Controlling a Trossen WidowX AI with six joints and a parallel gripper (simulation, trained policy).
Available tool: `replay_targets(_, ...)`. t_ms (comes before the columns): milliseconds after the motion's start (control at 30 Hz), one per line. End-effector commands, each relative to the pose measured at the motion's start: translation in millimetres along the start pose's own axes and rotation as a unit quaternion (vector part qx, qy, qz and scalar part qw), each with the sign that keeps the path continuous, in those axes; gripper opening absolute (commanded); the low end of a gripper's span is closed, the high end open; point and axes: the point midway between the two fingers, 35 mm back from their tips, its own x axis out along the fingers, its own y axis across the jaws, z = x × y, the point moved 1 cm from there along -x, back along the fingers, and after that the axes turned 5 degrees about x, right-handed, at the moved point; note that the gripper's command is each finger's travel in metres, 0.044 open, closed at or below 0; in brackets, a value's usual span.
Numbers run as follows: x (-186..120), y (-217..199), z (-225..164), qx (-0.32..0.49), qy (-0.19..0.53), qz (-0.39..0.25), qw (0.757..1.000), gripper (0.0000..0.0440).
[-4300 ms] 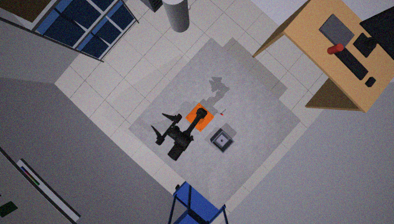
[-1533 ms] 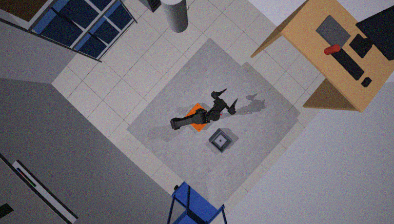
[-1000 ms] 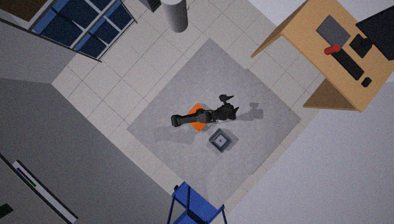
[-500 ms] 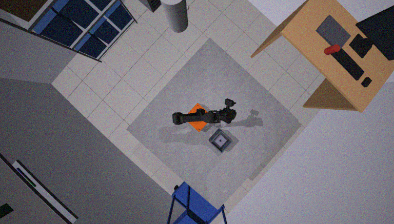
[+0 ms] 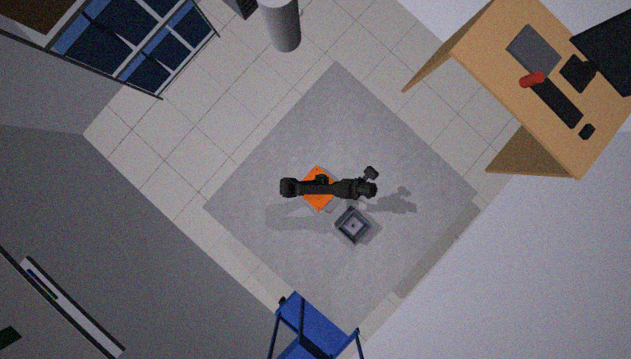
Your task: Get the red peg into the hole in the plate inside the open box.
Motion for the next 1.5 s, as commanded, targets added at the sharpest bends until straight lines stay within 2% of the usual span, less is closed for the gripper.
replay_targets(0, 7, -13, -3, 0.039, 0.01, -0.031, 0.999, 0.044)
replay_targets(367, 26, -55, -14, 0.187, 0.037, -0.144, 0.971, 0.044)
replay_targets(800, 53, -97, -30, 0.349, 0.044, -0.266, 0.897, 0.0437)
replay_targets(1100, 79, -115, -39, 0.417, 0.029, -0.297, 0.859, 0.0435)
replay_targets(1467, 113, -132, -51, 0.464, 0.007, -0.291, 0.837, 0.044)
